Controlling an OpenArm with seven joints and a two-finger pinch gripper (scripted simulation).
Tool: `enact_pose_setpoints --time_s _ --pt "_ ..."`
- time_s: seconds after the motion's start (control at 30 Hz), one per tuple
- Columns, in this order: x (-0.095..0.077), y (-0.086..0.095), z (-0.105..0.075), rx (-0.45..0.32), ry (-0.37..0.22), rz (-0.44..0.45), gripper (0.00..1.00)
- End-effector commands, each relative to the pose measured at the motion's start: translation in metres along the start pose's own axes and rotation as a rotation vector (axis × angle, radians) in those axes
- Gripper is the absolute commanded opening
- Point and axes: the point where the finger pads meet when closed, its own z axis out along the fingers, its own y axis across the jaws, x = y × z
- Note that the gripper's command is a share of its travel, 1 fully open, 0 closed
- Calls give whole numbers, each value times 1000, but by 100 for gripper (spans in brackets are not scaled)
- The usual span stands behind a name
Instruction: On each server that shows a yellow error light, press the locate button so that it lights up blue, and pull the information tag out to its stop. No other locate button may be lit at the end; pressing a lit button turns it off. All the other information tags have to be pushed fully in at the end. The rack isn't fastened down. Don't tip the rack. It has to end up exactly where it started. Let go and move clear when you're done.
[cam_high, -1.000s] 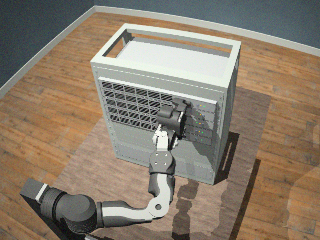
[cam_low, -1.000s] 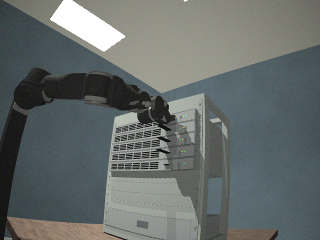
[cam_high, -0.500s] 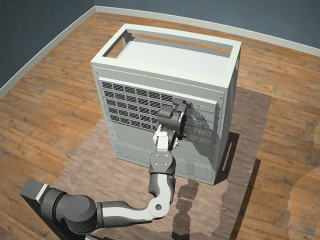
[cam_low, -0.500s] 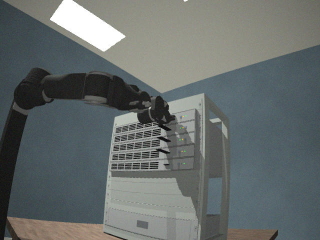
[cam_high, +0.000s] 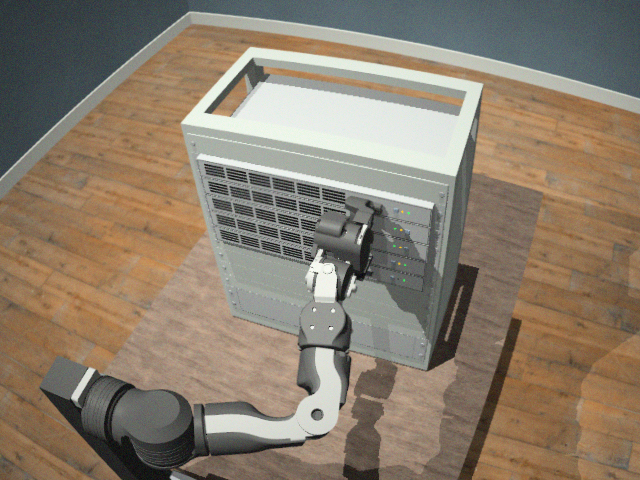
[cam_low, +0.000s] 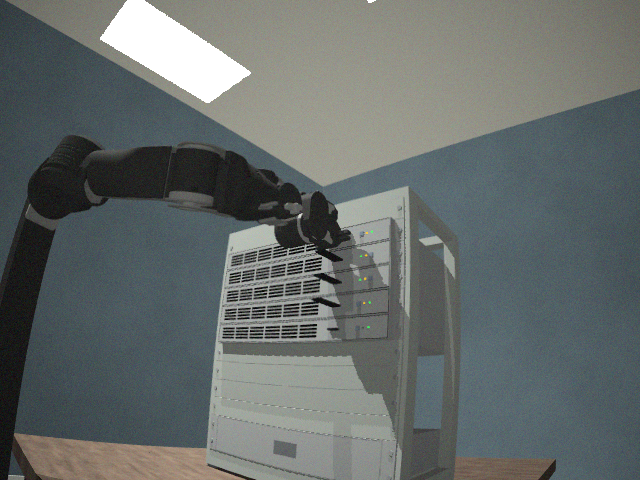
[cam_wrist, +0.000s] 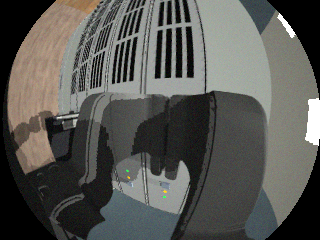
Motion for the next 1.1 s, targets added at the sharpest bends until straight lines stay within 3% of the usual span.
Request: enact_pose_setpoints --time_s 0.0,1.07 --pt "1 0 0 2 3 -2 0" --pt "-1 1 -24 1 0 -1 0"
